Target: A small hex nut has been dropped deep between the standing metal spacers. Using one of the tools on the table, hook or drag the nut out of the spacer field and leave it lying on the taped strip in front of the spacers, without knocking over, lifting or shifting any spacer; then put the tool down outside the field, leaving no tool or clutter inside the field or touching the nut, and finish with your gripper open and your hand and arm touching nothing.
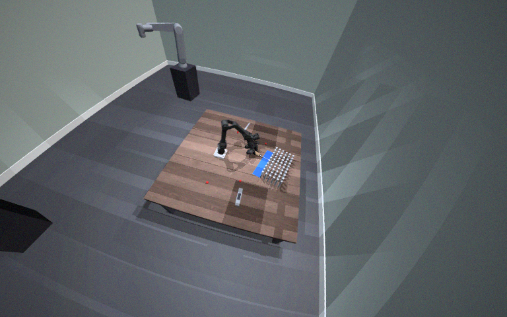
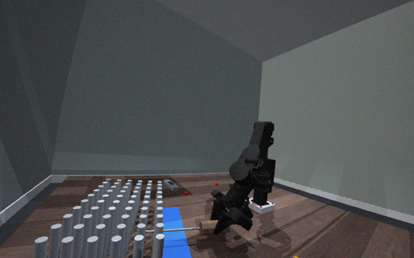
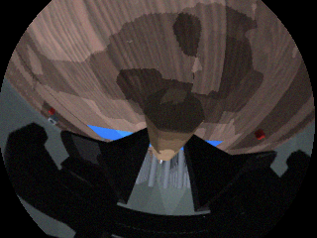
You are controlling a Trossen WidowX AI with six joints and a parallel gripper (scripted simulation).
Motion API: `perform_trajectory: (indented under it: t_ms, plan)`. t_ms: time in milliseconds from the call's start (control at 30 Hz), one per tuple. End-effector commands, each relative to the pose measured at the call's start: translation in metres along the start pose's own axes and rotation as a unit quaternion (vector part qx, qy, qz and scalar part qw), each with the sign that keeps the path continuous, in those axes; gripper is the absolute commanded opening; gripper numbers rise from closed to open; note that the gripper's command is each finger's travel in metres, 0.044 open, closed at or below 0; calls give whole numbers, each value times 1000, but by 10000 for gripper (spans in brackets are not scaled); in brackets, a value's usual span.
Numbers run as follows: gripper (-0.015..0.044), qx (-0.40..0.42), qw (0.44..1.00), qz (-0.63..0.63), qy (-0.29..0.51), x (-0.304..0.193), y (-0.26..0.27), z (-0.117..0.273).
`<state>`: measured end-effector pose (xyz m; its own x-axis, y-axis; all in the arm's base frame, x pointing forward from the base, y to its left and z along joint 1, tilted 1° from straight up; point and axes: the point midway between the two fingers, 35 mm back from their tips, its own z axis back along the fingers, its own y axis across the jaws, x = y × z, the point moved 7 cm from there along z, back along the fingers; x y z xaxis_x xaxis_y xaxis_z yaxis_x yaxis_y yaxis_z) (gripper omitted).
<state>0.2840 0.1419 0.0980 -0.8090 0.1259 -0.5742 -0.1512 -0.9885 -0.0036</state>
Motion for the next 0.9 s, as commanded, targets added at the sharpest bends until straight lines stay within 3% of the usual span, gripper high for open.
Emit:
perform_trajectory:
  t_ms: [0, 867]
  plan:
    - [0, -3, 1000, 1, 4, -5, -1, -1]
    - [0, -3, 1000, 1, 5, -23, -1, -13]
